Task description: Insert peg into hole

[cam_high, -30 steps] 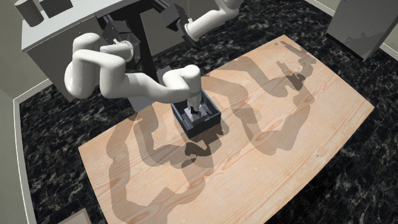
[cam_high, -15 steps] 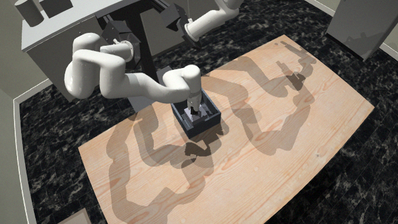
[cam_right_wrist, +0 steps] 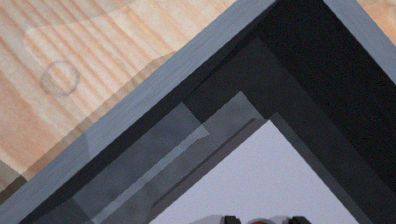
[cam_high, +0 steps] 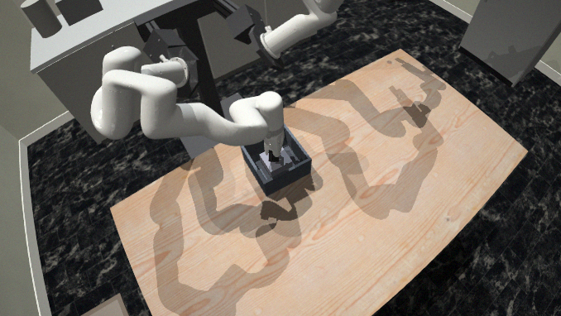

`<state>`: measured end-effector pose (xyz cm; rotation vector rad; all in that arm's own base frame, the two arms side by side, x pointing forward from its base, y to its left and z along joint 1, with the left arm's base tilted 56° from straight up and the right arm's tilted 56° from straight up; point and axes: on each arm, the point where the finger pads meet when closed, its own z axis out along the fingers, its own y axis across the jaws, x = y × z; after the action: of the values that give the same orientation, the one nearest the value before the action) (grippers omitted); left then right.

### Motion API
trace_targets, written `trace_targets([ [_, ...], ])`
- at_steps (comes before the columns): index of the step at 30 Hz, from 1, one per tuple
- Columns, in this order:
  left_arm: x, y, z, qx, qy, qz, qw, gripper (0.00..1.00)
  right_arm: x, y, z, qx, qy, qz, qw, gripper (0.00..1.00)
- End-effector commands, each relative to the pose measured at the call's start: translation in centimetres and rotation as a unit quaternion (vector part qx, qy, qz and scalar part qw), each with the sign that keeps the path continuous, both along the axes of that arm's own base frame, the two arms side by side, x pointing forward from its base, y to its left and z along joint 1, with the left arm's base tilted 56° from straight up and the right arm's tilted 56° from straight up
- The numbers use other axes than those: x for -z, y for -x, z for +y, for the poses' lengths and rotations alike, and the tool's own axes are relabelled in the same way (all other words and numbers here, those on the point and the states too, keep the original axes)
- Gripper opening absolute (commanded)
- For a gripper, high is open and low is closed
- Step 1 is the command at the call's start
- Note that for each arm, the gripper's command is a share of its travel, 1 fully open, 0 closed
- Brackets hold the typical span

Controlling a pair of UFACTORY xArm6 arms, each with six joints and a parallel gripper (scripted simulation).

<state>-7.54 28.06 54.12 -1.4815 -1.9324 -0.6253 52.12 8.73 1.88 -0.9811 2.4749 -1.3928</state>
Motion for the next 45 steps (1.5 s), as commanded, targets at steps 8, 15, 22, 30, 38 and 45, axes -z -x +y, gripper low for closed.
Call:
trace_targets([
  [8, -0.2, 0.0, 0.0, 0.000, -0.002, 0.000, 1.000, 1.00, -0.2, 0.0, 0.3, -0.001, -0.001, -0.001, 1.000, 0.29],
  [15, -0.2, 0.0, 0.0, 0.000, -0.002, 0.000, 1.000, 1.00, -1.7, 1.1, 2.1, -0.001, -0.001, -0.001, 1.000, 0.29],
  [22, -0.2, 0.0, 0.0, 0.000, -0.002, 0.000, 1.000, 1.00, -3.5, 2.5, 4.5, -0.001, -0.001, -0.001, 1.000, 0.29],
  [30, -0.2, 0.0, 0.0, 0.000, -0.002, 0.000, 1.000, 1.00, -5.9, 4.2, 7.5, -0.001, -0.001, -0.001, 1.000, 0.29],
  [38, -0.2, 0.0, 0.0, 0.000, -0.002, 0.000, 1.000, 1.00, -6.2, 4.5, 7.9, -0.001, -0.001, -0.001, 1.000, 0.29],
  [45, -0.2, 0.0, 0.0, 0.000, -0.002, 0.000, 1.000, 1.00, -6.2, 4.5, 7.9, -0.001, -0.001, -0.001, 1.000, 0.29],
])
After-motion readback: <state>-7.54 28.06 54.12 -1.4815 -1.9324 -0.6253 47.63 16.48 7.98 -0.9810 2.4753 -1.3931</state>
